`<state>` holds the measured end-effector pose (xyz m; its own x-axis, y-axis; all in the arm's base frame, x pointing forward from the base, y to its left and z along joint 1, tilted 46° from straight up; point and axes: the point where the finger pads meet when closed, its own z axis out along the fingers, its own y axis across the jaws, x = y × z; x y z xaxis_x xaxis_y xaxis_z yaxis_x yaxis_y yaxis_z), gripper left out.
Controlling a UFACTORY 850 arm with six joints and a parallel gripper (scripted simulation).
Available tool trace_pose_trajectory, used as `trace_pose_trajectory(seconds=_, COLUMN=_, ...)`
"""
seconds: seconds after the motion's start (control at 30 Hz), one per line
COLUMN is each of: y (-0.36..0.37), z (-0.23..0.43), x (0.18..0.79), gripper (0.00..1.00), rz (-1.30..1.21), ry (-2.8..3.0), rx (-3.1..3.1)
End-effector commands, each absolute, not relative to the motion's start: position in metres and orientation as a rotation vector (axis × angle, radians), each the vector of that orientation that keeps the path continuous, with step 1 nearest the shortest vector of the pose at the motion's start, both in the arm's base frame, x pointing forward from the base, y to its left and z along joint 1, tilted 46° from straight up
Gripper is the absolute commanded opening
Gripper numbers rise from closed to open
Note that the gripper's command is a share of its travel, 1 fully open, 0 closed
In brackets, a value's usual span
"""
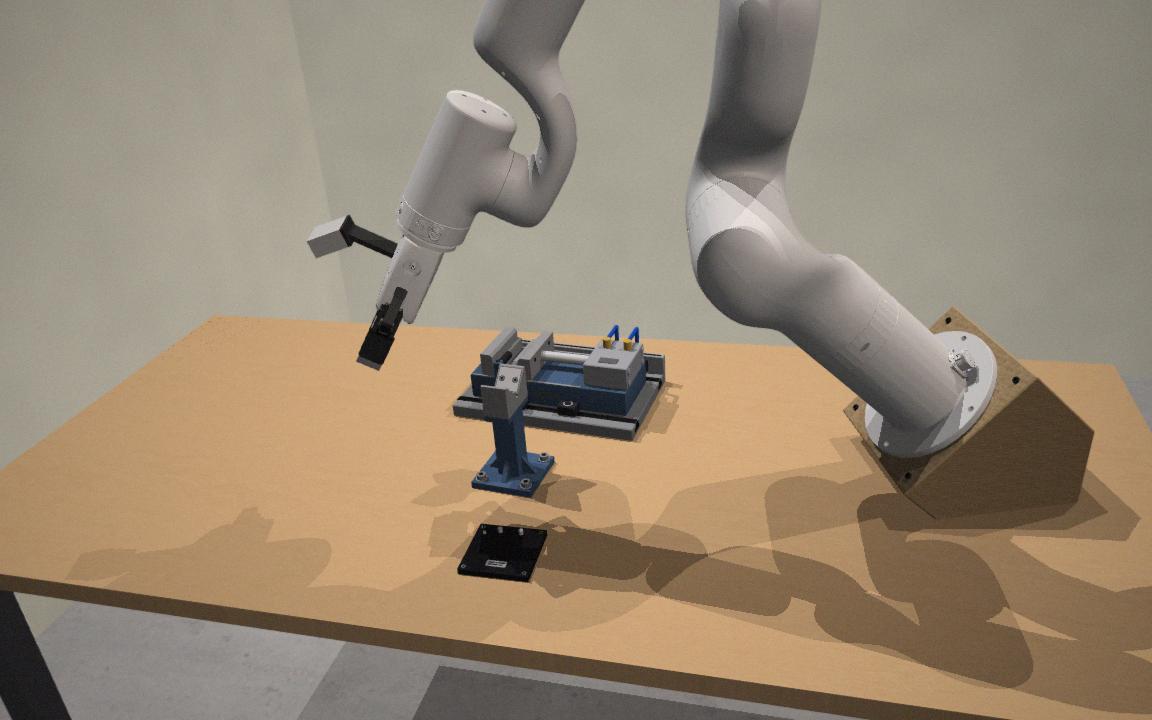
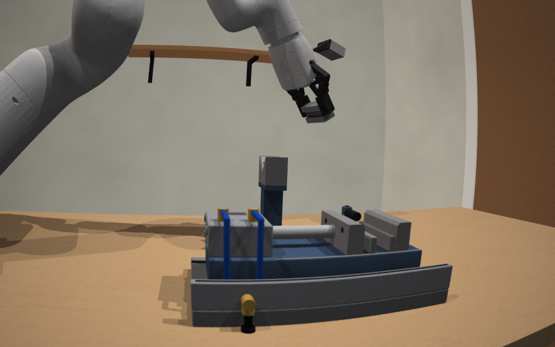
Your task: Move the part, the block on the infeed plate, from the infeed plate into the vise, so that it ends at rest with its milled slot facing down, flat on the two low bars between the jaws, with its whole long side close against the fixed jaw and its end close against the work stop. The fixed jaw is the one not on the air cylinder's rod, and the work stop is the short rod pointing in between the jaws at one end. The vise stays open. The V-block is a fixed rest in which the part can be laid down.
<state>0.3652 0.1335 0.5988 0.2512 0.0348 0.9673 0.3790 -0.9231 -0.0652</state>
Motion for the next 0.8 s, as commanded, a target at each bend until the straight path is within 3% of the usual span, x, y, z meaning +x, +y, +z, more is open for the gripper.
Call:
trace_pose_trajectory(seconds=0.0, y=0.129, z=0.595, x=0.365, gripper=0.00, rz=-1.753, ry=-0.597, rx=-2.261)
trace_pose_trajectory(seconds=0.77, y=0.100, z=0.551, x=0.352, gripper=0.00, rz=-1.705, ry=-1.422, rx=-2.319)
